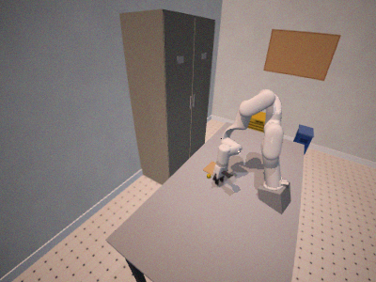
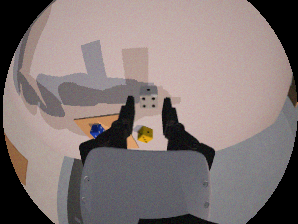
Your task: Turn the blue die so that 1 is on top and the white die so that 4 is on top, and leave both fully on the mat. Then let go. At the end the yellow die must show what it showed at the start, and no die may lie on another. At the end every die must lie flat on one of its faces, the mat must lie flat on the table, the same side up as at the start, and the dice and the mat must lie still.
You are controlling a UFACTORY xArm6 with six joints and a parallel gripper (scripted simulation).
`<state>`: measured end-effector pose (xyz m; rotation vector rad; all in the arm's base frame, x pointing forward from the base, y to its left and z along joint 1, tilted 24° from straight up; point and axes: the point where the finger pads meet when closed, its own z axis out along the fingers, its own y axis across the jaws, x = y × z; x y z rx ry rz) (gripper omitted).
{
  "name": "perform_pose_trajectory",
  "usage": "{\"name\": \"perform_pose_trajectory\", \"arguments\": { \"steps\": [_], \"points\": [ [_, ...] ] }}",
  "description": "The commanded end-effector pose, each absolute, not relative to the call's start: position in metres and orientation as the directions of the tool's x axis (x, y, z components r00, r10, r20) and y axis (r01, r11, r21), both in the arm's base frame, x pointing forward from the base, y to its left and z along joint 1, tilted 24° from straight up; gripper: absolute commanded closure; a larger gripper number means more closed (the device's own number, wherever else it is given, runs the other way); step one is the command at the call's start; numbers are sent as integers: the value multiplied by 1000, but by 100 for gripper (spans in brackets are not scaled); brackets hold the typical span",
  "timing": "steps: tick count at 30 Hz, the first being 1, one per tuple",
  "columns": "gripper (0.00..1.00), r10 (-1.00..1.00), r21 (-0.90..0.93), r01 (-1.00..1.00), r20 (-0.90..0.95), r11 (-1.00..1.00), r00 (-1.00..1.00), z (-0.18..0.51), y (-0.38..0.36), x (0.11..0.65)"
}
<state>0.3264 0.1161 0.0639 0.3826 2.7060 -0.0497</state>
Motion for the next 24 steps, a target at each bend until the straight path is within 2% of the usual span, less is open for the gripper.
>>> {"name": "perform_pose_trajectory", "arguments": {
  "steps": [1,24],
  "points": [
    [58,259,23,272,-399,962,-880,65,117,327],
    [58,259,23,273,-399,962,-880,46,115,335]
  ]
}}
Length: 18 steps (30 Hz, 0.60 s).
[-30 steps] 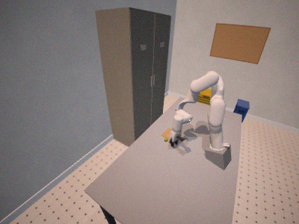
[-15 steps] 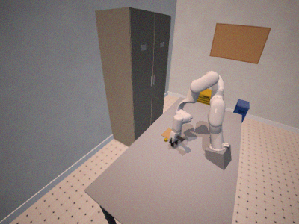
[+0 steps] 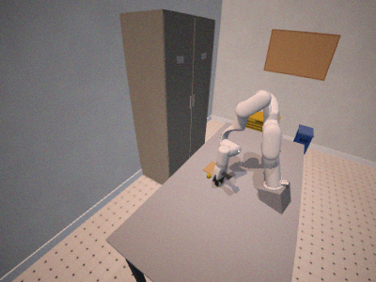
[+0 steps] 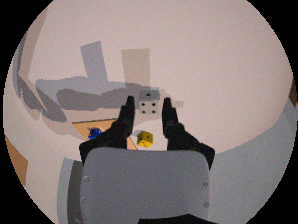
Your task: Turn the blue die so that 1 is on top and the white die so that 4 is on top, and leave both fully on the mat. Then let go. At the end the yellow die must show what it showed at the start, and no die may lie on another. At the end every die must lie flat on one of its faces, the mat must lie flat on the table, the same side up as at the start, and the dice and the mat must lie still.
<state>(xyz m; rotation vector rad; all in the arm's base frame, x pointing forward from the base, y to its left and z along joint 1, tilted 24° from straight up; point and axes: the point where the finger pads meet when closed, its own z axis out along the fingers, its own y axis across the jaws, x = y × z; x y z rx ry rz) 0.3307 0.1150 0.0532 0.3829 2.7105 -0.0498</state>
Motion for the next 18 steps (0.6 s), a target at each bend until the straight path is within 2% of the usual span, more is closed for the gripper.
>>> {"name": "perform_pose_trajectory", "arguments": {
  "steps": [1,18],
  "points": [
    [58,259,23,273,-400,962,-879,45,115,336],
    [58,259,23,272,-399,962,-880,38,114,338]
  ]
}}
